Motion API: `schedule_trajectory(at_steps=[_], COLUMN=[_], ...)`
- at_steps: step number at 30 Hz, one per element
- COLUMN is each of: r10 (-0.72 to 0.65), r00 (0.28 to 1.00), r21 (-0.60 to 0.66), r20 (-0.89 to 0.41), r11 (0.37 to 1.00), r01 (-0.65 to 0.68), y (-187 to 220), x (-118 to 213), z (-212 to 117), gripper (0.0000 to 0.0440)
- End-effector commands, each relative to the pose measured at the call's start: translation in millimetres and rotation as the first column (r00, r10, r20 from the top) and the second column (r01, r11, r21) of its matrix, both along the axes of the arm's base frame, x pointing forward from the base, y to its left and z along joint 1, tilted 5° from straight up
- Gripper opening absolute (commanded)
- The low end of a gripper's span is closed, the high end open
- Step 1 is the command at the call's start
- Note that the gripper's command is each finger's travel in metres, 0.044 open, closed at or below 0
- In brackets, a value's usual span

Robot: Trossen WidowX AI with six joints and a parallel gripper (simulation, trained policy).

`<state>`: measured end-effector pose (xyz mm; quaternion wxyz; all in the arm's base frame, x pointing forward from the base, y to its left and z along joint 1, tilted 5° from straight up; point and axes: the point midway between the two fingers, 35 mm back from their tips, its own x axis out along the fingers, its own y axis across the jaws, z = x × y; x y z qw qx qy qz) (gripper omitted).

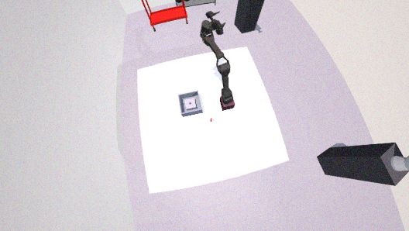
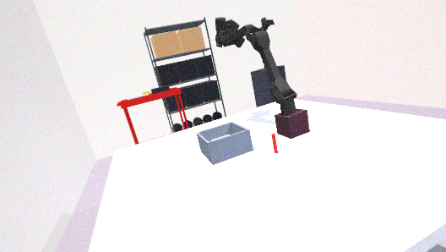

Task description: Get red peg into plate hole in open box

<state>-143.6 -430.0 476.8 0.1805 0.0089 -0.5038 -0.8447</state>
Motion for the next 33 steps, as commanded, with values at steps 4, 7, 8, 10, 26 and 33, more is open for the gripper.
schedule_trajectory(at_steps=[4, 7, 8, 10, 26, 33], r10=[0.111, 0.163, 0.181, 0.216, 0.503, 0.618], r00=[0.994, 0.986, 0.983, 0.976, 0.864, 0.781], r21=[0.222, 0.311, 0.339, 0.396, 0.763, 0.865], r20=[-0.018, -0.021, -0.021, -0.021, 0.035, 0.086], r11=[0.969, 0.939, 0.926, 0.898, 0.545, 0.343], r01=[-0.104, -0.149, -0.163, -0.191, -0.348, -0.366], y=[-37.9, -50.8, -54.7, -61.9, -86.3, -76.0], x=[36.0, 53.6, 59.7, 72.2, 185.6, 241.7], z=[-43.8, -61.7, -67.6, -79.6, -169.6, -201.9], gripper=[0.044, 0.044, 0.044, 0.044, 0.044, 0.044])
